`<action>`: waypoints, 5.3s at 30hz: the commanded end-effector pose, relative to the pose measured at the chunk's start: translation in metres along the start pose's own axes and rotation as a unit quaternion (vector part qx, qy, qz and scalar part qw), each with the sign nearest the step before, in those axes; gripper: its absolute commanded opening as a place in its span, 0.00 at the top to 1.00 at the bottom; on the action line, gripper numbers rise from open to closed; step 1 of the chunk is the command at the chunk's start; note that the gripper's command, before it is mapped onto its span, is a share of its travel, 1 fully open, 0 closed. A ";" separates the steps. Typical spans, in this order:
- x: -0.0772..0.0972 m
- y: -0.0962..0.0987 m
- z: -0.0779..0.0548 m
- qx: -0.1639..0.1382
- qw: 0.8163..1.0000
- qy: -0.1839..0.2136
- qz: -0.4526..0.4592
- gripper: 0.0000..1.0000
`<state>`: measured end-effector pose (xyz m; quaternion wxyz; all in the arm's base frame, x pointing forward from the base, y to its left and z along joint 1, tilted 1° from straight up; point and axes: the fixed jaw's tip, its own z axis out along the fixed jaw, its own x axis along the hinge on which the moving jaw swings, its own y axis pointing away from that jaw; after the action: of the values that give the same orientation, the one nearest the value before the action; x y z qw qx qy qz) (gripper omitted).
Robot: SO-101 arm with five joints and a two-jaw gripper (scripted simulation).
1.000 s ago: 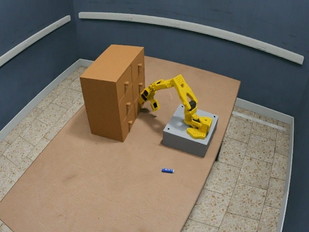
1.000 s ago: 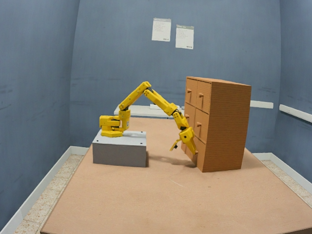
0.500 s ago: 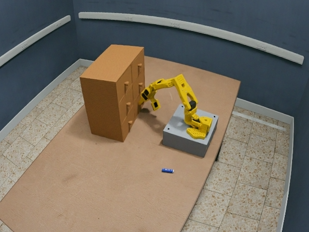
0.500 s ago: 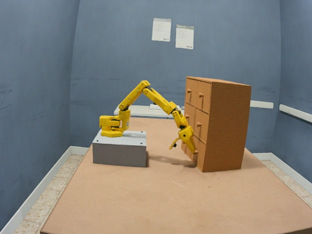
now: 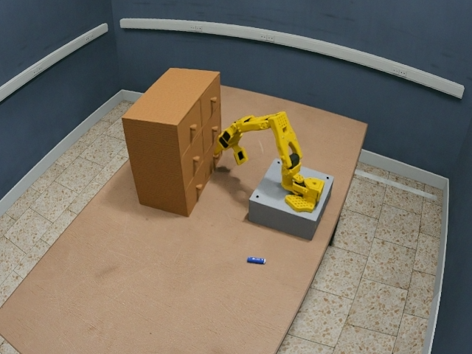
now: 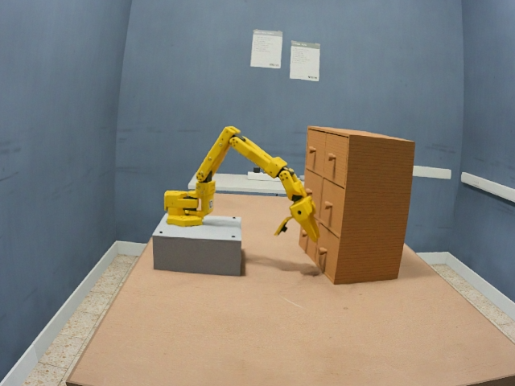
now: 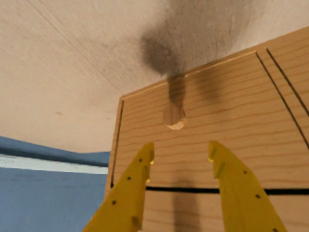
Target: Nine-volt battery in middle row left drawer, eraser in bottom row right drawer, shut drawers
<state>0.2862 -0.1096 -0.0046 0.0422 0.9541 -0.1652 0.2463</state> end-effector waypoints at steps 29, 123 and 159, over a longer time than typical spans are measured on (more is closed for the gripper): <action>-0.023 -0.004 -0.076 0.005 1.000 0.004 0.004 0.79; -0.119 -0.003 -0.116 0.005 0.954 0.002 0.301 0.79; -0.122 -0.004 -0.116 0.001 0.759 0.004 0.651 0.79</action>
<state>0.1376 -0.0515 0.0405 -0.1237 0.6446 -0.7189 0.2290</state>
